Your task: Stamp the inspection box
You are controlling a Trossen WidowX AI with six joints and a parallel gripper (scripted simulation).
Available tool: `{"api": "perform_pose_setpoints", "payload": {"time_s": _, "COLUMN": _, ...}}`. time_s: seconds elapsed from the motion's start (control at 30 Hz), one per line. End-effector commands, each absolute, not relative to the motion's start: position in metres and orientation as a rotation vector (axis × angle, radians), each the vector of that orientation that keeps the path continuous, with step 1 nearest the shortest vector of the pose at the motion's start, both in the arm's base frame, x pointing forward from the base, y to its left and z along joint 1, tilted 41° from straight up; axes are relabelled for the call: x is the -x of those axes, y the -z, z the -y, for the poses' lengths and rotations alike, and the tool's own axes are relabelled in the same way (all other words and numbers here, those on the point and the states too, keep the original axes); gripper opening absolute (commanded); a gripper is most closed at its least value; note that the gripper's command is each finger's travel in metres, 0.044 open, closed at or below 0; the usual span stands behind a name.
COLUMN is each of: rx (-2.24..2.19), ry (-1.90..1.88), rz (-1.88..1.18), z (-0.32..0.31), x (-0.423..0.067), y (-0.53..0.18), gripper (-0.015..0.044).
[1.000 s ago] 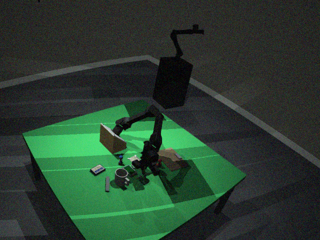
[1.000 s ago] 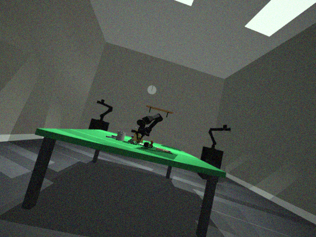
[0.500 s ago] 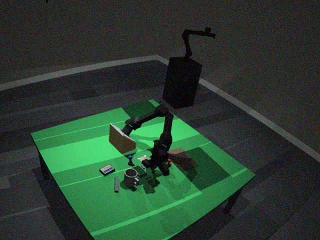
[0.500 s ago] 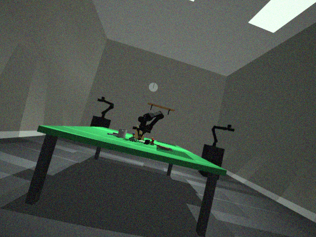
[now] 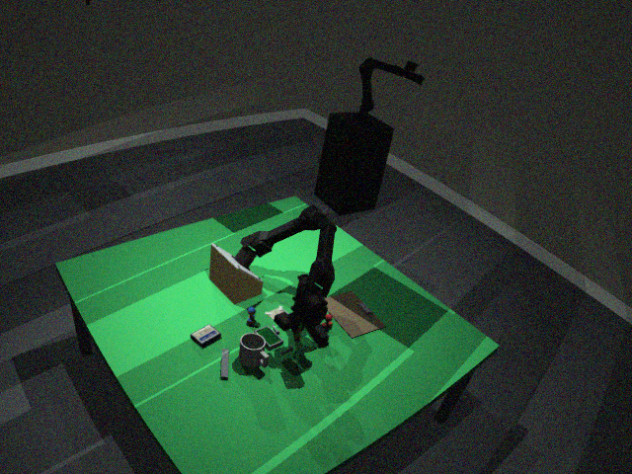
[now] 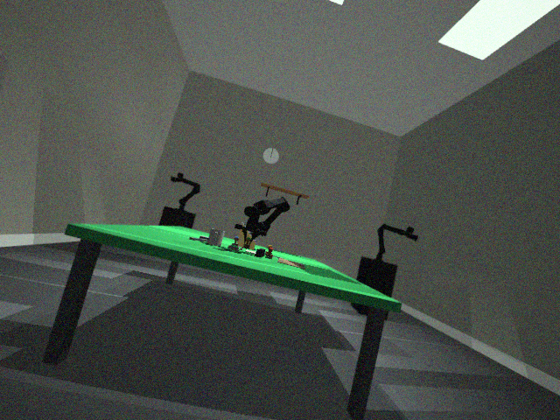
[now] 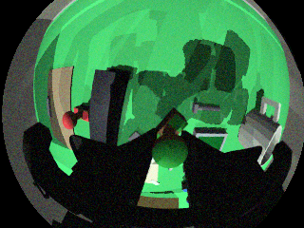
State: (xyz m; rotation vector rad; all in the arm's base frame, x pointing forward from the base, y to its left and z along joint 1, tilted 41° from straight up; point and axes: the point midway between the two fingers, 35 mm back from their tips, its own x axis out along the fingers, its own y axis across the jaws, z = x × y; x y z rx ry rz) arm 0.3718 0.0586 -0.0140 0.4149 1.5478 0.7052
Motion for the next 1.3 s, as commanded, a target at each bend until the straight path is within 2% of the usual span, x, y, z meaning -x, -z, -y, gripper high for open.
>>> {"api": "perform_pose_setpoints", "payload": {"time_s": 0.0, "rx": -0.408, "ry": -0.705, "rz": -1.544, "z": -0.056, "x": -0.373, "y": 0.012, "gripper": 0.0000}}
{"api": "perform_pose_setpoints", "payload": {"time_s": 1.27, "rx": -0.406, "ry": -0.703, "rz": -1.545, "z": -0.043, "x": -0.375, "y": -0.002, "gripper": 0.0000}}
